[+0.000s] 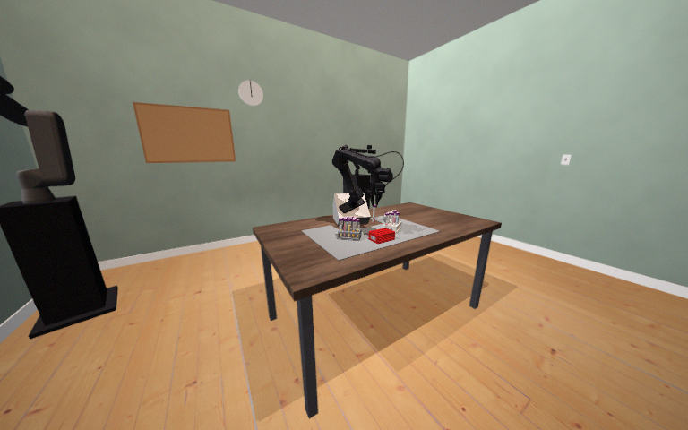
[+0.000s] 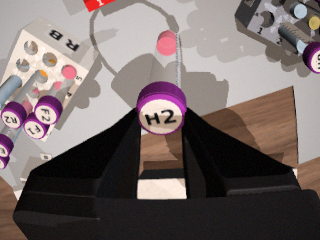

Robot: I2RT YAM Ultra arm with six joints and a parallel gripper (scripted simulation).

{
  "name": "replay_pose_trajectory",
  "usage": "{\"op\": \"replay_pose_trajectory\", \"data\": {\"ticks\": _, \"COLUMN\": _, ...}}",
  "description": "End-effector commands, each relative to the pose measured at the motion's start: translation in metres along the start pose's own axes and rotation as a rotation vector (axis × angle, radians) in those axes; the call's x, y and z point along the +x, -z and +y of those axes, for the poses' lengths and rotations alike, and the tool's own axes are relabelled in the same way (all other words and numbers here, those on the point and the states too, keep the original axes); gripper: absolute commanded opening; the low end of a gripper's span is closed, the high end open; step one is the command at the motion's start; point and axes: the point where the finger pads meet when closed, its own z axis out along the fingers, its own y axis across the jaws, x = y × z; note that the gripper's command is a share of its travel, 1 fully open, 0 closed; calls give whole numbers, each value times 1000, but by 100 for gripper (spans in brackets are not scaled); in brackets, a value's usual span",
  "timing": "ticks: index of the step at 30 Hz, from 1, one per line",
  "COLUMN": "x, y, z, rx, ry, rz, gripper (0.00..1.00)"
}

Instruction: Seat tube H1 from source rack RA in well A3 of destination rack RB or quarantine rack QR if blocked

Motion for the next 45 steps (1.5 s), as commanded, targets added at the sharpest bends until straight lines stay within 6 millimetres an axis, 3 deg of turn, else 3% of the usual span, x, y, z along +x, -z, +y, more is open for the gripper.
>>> {"op": "replay_pose_trajectory", "data": {"ticks": 1, "x": -10, "y": 12, "z": -1, "rx": -8, "ry": -197, "rz": -43, "gripper": 0}}
{"op": "replay_pose_trajectory", "data": {"ticks": 8, "x": -10, "y": 12, "z": -1, "rx": -13, "ry": -430, "rz": -42, "gripper": 0}}
{"op": "replay_pose_trajectory", "data": {"ticks": 13, "x": -10, "y": 12, "z": -1, "rx": -13, "ry": -430, "rz": -42, "gripper": 0}}
{"op": "replay_pose_trajectory", "data": {"ticks": 27, "x": 0, "y": 7, "z": 48, "rx": 2, "ry": -419, "rz": -30, "gripper": 0}}
{"op": "replay_pose_trajectory", "data": {"ticks": 30, "x": -2, "y": 7, "z": 48, "rx": 2, "ry": -419, "rz": -30, "gripper": 0}}
{"op": "replay_pose_trajectory", "data": {"ticks": 45, "x": -28, "y": 6, "z": 61, "rx": -15, "ry": -433, "rz": -29, "gripper": 0}}
